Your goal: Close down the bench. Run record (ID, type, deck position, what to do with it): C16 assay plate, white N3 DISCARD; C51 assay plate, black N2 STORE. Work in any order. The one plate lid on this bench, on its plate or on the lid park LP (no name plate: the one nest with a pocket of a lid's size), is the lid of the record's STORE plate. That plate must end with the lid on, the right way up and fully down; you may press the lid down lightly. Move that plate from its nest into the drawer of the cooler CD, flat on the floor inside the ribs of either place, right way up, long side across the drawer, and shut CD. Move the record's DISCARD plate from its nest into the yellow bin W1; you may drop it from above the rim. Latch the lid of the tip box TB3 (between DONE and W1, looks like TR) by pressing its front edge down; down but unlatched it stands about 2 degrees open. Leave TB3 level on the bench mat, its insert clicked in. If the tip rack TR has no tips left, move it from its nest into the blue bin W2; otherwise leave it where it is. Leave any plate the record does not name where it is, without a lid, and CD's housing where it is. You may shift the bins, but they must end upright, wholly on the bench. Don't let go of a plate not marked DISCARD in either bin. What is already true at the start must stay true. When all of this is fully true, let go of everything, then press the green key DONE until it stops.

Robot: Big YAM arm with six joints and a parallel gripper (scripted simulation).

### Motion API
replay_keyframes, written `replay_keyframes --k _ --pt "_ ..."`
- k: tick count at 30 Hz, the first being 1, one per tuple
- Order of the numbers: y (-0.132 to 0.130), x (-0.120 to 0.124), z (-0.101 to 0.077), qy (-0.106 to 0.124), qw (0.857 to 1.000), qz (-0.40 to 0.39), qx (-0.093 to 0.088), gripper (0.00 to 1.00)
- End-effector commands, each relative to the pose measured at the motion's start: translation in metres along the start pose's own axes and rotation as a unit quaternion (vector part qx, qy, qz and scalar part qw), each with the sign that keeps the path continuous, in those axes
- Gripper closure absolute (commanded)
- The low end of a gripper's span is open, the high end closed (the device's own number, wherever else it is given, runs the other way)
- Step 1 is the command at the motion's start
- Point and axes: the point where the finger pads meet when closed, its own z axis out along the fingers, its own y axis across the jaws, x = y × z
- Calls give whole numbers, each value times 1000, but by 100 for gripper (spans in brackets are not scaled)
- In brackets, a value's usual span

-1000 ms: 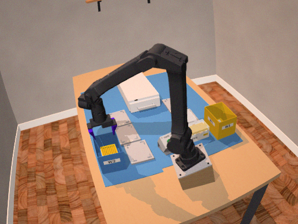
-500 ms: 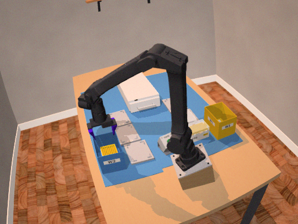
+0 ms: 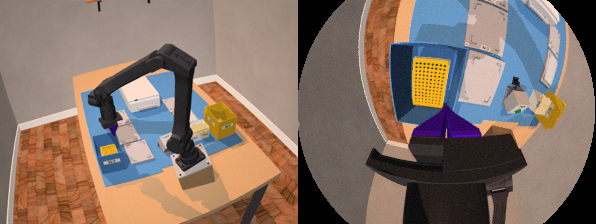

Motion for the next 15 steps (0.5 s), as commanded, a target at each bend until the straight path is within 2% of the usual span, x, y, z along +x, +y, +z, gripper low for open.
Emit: replay_keyframes --k 1,15 --pt "-4 -6 -13 -19 1000 -16 -12 100" --pt "-55 12 -13 -13 1000 -15 -7 100"
